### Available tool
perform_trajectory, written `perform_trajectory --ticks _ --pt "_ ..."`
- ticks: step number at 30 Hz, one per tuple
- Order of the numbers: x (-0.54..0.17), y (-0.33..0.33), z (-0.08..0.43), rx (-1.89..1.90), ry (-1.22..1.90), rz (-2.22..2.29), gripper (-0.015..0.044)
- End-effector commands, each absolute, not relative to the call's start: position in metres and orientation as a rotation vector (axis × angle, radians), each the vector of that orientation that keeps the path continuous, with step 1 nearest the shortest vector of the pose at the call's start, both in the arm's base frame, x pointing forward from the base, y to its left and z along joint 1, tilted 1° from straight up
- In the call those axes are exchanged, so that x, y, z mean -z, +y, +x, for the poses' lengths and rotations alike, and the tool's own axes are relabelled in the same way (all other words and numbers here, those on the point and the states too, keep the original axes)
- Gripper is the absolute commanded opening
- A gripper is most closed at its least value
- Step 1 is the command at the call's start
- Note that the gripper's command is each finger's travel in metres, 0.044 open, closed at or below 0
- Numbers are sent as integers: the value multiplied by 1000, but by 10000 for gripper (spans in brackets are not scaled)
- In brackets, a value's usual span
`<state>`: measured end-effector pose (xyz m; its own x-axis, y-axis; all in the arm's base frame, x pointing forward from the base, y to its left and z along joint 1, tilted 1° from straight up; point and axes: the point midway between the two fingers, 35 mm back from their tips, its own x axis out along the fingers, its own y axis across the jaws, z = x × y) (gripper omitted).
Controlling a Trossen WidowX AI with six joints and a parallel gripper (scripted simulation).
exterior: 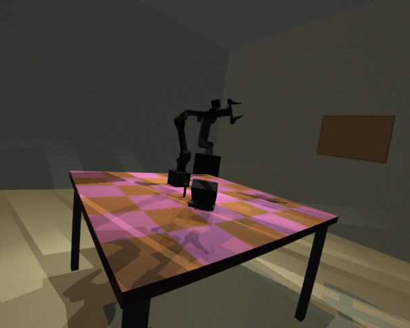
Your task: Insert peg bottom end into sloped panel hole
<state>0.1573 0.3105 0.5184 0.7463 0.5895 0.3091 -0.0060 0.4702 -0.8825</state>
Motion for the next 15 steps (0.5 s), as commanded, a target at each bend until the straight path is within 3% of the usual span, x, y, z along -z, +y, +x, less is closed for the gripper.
perform_trajectory --ticks 1,15 --pt "-505 315 173 -402 -618 -1068 440" --pt "-462 308 230 -389 -467 -1162 440"
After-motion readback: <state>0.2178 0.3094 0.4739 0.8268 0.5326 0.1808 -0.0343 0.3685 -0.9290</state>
